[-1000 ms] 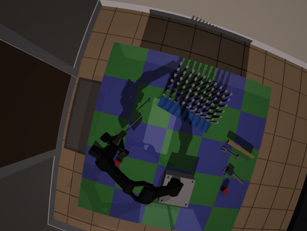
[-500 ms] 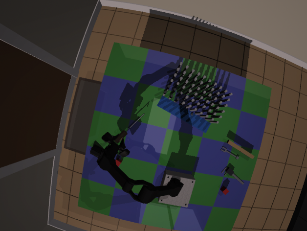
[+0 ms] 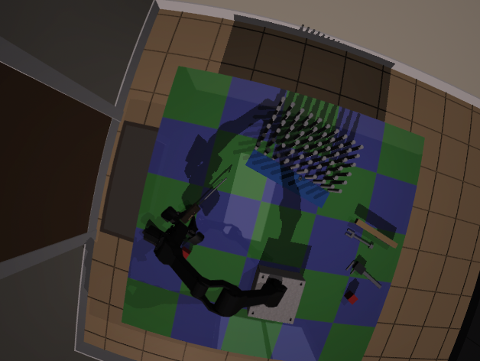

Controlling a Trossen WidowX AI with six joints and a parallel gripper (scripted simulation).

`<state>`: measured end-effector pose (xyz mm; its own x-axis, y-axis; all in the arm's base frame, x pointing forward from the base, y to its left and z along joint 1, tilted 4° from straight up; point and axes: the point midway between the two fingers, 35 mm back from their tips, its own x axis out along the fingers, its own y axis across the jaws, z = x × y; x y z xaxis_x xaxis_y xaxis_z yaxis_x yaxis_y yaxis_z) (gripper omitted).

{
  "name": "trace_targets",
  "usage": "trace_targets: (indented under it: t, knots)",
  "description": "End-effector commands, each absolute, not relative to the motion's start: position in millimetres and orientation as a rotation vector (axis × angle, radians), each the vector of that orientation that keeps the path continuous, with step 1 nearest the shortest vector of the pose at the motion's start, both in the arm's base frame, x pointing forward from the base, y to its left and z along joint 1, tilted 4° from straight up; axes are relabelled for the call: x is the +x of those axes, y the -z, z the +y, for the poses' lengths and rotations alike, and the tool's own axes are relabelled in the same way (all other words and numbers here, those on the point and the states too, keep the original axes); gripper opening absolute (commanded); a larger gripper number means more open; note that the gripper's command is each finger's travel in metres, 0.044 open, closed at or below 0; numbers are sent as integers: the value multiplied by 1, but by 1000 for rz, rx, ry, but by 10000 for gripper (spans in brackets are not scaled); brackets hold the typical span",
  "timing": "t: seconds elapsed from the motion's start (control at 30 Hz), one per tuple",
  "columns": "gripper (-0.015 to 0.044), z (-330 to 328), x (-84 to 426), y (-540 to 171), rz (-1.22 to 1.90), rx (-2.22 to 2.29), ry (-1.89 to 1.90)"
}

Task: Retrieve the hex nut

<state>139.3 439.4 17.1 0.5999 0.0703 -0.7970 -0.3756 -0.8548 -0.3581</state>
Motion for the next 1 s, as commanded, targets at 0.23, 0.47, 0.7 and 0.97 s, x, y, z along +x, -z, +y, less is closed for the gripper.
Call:
trace_targets:
  t: [0.23, 0.47, 0.7, 0.97]
  knots:
    - [0, 439, 141, -9, 232, -2332, -1184]
    - [53, 437, 140, -4, 242, -2330, -1190]
    - [236, 437, 140, -4, 242, -2330, -1190]
    - [440, 437, 140, -4, 242, -2330, -1190]
